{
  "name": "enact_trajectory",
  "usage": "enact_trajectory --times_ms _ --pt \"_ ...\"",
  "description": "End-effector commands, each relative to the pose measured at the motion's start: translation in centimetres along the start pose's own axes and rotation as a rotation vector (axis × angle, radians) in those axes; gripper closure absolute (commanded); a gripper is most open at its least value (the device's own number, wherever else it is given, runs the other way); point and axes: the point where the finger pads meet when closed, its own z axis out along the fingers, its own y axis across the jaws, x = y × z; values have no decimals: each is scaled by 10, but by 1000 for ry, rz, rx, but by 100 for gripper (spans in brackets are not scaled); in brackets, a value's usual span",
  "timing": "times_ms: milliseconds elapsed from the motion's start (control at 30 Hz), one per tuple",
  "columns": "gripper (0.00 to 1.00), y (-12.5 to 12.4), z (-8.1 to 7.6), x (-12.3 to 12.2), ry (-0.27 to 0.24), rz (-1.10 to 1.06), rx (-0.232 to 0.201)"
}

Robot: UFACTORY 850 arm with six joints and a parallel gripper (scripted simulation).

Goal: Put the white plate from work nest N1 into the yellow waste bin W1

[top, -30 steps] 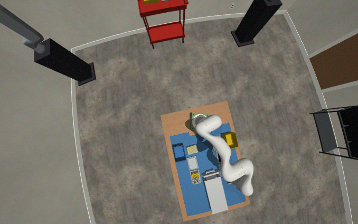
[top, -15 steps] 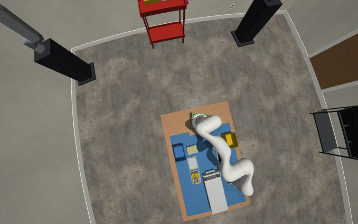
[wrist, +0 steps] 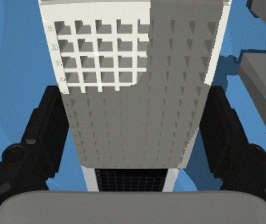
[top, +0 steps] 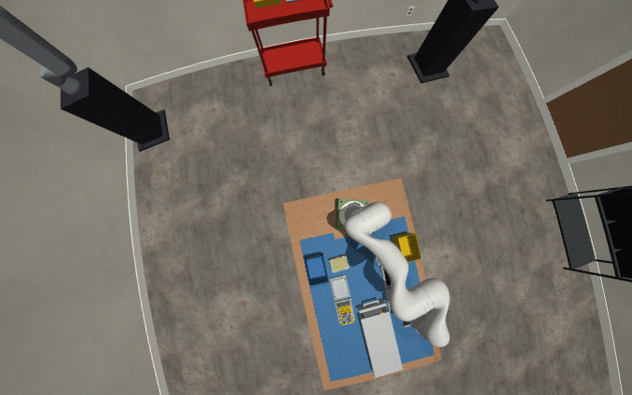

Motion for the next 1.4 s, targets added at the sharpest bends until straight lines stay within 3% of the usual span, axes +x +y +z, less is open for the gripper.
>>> enact_trajectory --times_ms 0,1367 --pt "100 0 -7 1 2 0 1" --pt "100 0 -69 1 2 0 1"
